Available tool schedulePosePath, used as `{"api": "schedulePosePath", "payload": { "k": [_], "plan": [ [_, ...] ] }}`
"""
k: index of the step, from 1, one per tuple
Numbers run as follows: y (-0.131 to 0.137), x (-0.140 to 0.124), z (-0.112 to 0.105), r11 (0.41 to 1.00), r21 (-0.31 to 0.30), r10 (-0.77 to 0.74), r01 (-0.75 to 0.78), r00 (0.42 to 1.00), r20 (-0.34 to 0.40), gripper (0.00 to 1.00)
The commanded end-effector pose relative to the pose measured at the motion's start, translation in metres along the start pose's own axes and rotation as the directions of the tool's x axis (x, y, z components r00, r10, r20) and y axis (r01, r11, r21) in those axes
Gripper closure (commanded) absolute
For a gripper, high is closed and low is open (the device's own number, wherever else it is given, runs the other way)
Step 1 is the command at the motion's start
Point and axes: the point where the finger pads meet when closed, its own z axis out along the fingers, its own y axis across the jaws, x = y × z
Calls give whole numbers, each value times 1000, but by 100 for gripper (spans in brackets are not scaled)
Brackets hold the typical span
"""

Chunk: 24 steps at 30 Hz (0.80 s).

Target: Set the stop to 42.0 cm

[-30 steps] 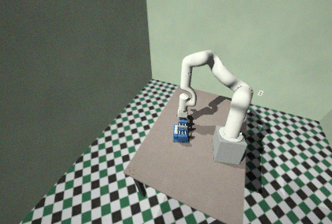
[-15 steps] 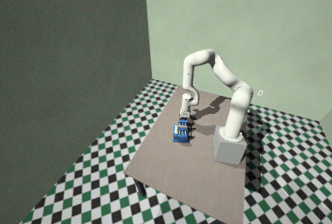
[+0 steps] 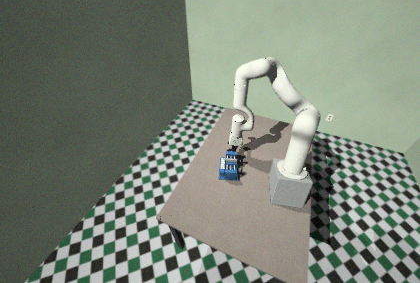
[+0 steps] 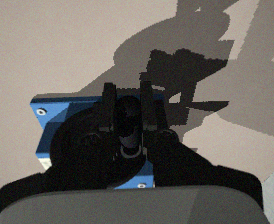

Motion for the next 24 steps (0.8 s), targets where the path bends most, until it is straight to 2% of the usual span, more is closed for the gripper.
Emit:
{"api": "schedulePosePath", "payload": {
  "k": [1, 24],
  "plan": [
    [-4, 0, -6, 1000, -1, 0, 0, 1000, 0, 94],
    [-31, 0, -15, 1000, -1, 0, 0, 1000, 0, 94]
  ]
}}
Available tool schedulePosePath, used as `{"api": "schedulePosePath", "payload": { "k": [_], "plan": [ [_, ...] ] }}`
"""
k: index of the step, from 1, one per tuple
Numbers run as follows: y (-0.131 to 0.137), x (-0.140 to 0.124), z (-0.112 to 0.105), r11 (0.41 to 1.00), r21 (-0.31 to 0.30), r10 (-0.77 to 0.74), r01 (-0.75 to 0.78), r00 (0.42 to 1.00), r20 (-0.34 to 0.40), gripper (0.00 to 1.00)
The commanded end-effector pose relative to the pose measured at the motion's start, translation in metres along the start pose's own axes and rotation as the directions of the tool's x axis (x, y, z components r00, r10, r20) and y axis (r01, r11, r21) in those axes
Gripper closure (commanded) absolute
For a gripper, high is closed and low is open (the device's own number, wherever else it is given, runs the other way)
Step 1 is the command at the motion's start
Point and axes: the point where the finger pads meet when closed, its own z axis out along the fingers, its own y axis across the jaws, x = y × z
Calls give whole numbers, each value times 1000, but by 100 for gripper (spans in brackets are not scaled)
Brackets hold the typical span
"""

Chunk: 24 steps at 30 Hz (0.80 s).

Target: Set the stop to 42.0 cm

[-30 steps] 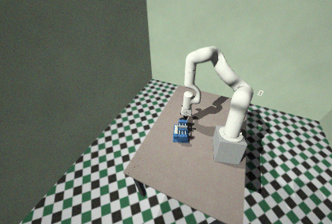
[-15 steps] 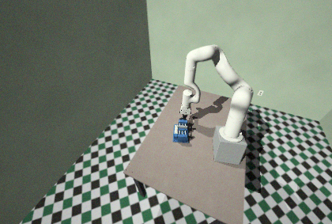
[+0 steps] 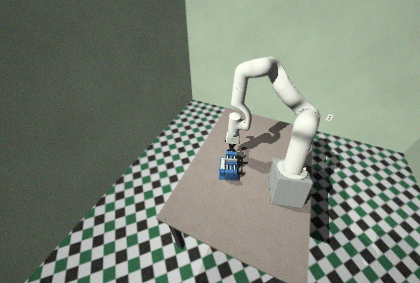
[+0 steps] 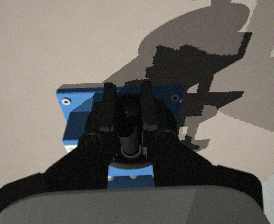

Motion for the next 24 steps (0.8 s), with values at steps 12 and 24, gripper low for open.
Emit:
{"api": "schedulePosePath", "payload": {
  "k": [12, 24],
  "plan": [
    [-27, 0, 22, 1000, -3, 0, 0, 1000, 0, 94],
    [-25, 0, 39, 1000, -3, 0, 0, 1000, 0, 94]
  ]
}}
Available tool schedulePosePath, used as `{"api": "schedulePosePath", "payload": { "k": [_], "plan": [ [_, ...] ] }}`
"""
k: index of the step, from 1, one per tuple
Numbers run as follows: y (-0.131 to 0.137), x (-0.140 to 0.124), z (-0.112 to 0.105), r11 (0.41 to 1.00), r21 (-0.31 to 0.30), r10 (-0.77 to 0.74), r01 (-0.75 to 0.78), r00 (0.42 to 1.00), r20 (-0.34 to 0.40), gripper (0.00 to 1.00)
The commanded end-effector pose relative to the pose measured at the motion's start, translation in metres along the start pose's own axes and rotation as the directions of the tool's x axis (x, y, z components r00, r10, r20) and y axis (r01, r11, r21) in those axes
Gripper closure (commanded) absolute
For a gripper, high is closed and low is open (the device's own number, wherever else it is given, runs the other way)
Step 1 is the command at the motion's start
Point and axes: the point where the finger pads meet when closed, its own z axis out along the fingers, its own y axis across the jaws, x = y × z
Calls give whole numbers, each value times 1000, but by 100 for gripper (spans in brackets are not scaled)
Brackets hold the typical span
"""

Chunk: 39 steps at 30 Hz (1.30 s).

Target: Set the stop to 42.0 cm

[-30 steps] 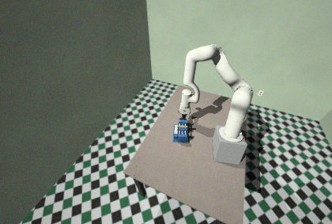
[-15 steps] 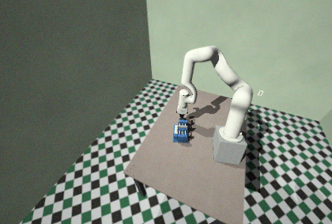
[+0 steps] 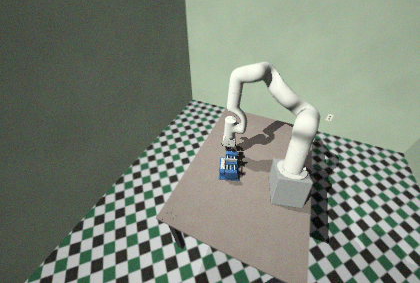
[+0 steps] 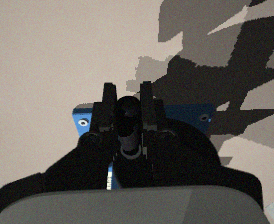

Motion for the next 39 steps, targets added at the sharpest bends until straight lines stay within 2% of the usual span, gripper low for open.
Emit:
{"api": "schedulePosePath", "payload": {
  "k": [1, 23, 39],
  "plan": [
    [2, 0, 5, 1000, 2, 0, 0, 1000, -1, 94],
    [19, 0, 19, 1000, 2, 0, 0, 1000, -1, 94],
    [35, 0, 18, 1000, 2, 0, 0, 1000, -1, 94]
  ]
}}
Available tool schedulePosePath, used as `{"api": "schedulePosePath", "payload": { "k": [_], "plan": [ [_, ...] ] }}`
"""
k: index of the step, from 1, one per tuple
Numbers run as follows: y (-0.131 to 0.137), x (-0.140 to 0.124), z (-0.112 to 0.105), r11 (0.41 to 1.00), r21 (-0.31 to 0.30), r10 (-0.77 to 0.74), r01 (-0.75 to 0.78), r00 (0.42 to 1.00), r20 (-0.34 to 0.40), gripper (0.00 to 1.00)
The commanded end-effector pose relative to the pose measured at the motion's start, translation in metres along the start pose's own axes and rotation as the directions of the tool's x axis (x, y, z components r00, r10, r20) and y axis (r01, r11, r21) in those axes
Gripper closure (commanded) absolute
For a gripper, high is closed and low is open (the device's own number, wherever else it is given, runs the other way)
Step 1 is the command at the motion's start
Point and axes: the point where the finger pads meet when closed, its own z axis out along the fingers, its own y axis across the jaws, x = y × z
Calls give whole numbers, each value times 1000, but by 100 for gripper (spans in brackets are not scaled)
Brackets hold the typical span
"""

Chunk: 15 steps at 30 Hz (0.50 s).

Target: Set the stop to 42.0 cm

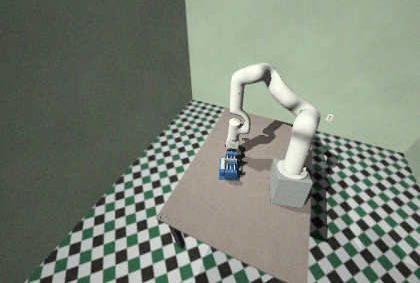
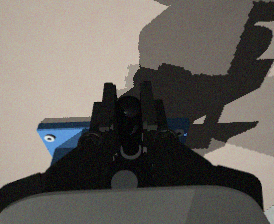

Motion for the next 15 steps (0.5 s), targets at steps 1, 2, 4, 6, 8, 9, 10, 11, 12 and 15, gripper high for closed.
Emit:
{"api": "schedulePosePath", "payload": {
  "k": [1, 2, 4, 6, 8, 9, 10, 11, 12, 15],
  "plan": [
    [6, 0, -2, 1000, 2, 0, 0, 1000, -1, 94],
    [8, 0, -3, 1000, 2, 0, 0, 1000, -1, 94],
    [11, 0, -5, 1000, 2, 0, 0, 1000, -1, 94],
    [14, 0, -7, 1000, 2, 0, 0, 1000, -1, 94],
    [14, 0, -7, 1000, 2, 0, 0, 1000, -1, 94],
    [16, 0, -9, 1000, 2, 0, 0, 1000, -1, 94],
    [17, 0, -11, 1000, 2, 0, 0, 1000, -1, 94],
    [18, 0, -12, 1000, 2, 0, 0, 1000, -1, 94],
    [19, 0, -14, 1000, 2, 0, 0, 1000, -1, 94],
    [21, 0, -19, 1000, 2, 0, 0, 1000, -1, 94]
  ]
}}
